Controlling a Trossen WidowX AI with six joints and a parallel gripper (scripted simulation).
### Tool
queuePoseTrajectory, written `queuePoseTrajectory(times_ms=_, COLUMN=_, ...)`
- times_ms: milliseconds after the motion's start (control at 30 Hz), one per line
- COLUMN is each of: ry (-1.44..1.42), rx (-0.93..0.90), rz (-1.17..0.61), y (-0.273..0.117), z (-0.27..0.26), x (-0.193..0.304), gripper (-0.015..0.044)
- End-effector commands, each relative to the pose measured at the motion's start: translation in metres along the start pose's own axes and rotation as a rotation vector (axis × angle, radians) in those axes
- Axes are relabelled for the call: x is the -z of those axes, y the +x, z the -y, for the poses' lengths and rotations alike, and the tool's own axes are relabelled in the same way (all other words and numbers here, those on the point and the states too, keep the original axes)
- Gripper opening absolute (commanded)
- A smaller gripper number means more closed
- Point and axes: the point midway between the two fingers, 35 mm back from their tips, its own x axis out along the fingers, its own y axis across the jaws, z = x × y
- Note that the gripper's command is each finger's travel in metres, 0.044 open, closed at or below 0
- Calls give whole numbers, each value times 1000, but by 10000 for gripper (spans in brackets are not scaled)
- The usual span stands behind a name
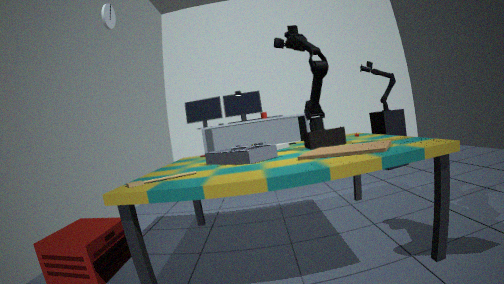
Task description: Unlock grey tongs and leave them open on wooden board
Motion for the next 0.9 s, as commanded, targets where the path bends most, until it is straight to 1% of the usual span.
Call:
queuePoseTrajectory(times_ms=0, ry=-22, rx=-112, rz=-175, y=30, z=-34, x=56, gripper=260)
queuePoseTrajectory(times_ms=67, ry=-45, rx=-164, rz=-253, y=39, z=-53, x=82, gripper=260)
queuePoseTrajectory(times_ms=200, ry=-111, rx=-285, rz=-390, y=43, z=-96, x=133, gripper=260)
queuePoseTrajectory(times_ms=400, ry=-221, rx=-465, rz=-557, y=21, z=-160, x=199, gripper=260)
queuePoseTrajectory(times_ms=633, ry=-409, rx=-656, rz=-735, y=-34, z=-225, x=278, gripper=260)
queuePoseTrajectory(times_ms=867, ry=-694, rx=-883, rz=-839, y=-118, z=-264, x=345, gripper=260)
